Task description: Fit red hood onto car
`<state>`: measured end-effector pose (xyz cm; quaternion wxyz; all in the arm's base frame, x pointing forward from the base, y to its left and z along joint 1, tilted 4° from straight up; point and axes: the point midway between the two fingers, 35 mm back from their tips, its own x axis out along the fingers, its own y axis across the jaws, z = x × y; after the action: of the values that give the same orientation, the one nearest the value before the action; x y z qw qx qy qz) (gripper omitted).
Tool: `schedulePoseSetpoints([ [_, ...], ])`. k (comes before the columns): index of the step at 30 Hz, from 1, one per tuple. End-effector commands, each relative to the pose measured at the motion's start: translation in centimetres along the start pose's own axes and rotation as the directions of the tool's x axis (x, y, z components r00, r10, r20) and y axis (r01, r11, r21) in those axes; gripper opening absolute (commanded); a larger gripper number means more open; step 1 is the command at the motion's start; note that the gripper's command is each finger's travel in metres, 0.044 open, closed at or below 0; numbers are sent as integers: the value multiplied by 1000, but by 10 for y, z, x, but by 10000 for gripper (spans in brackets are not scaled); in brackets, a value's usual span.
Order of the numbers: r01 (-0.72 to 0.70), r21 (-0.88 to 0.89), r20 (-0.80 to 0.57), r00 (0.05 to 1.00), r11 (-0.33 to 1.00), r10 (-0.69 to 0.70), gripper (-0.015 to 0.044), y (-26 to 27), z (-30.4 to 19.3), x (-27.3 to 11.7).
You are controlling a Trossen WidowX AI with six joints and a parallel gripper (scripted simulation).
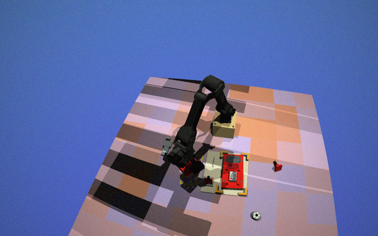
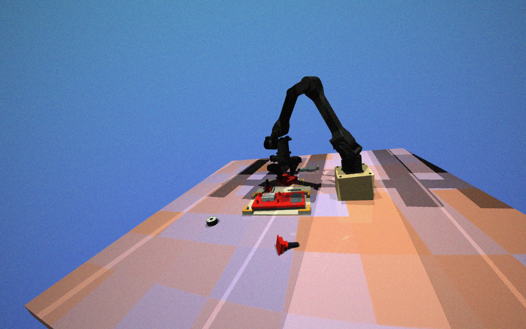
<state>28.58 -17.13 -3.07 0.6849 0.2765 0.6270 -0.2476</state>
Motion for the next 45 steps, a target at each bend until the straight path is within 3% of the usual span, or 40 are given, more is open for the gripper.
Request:
schedulePoseSetpoints([
  [1, 0, 0, 0, 1000, 1000, 0, 268, 0, 0, 0],
  [11, 0, 0, 0, 1000, 1000, 0, 6, 0, 0, -14],
  [34, 0, 0, 1, 1000, 1000, 0, 0, 0, 1, -86],
  [45, 1, -17, -2, 1000, 1000, -1, 0, 6, -1, -94],
])
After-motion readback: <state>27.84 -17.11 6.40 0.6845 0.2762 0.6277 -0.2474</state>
